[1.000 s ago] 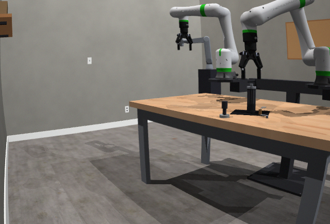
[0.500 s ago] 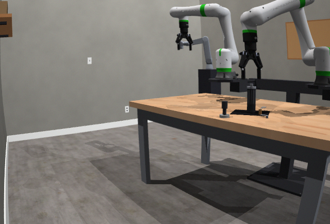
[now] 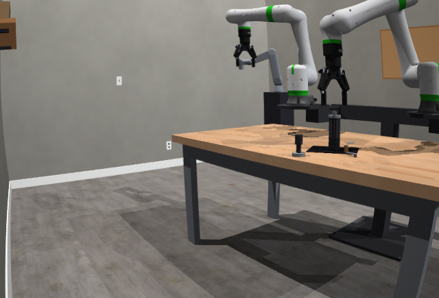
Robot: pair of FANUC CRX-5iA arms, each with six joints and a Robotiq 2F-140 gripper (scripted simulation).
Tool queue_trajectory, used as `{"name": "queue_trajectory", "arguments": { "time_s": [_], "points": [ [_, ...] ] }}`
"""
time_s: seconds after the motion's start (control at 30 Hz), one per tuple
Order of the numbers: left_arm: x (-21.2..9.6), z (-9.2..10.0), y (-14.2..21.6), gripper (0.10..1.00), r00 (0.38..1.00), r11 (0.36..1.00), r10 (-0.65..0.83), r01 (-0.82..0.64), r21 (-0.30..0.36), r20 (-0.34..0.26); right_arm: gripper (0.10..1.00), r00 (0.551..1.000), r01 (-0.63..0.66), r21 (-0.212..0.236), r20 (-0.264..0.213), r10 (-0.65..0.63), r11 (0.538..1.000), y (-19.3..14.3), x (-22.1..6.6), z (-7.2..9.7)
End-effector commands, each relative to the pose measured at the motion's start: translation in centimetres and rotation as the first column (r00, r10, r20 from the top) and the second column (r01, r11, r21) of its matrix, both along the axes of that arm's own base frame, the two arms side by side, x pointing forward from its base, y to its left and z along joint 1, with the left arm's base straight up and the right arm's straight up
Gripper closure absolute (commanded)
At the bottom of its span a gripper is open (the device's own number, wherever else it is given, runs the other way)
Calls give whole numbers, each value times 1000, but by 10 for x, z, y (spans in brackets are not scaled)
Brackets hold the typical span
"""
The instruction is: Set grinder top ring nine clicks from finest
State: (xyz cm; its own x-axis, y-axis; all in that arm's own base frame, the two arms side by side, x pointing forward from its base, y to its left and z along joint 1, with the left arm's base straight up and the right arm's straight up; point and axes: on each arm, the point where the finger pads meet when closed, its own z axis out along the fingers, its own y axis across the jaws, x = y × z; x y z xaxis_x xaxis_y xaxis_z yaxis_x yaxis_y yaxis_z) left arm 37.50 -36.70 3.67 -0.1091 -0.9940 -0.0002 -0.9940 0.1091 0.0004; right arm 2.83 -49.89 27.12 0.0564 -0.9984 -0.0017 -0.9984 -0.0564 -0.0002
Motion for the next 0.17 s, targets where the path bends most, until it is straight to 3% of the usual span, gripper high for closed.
{"name": "queue_trajectory", "arguments": {
  "time_s": [0.0,0.13],
  "points": [
    [0,1,0,98,1000,1000,0,0,-1,1,98,1000,0,-2,0,0,1000,0,0,1],
    [0,1,0,98,1000,1000,0,0,-1,1,98,1000,0,-2,0,0,1000,0,0,1]
  ]
}}
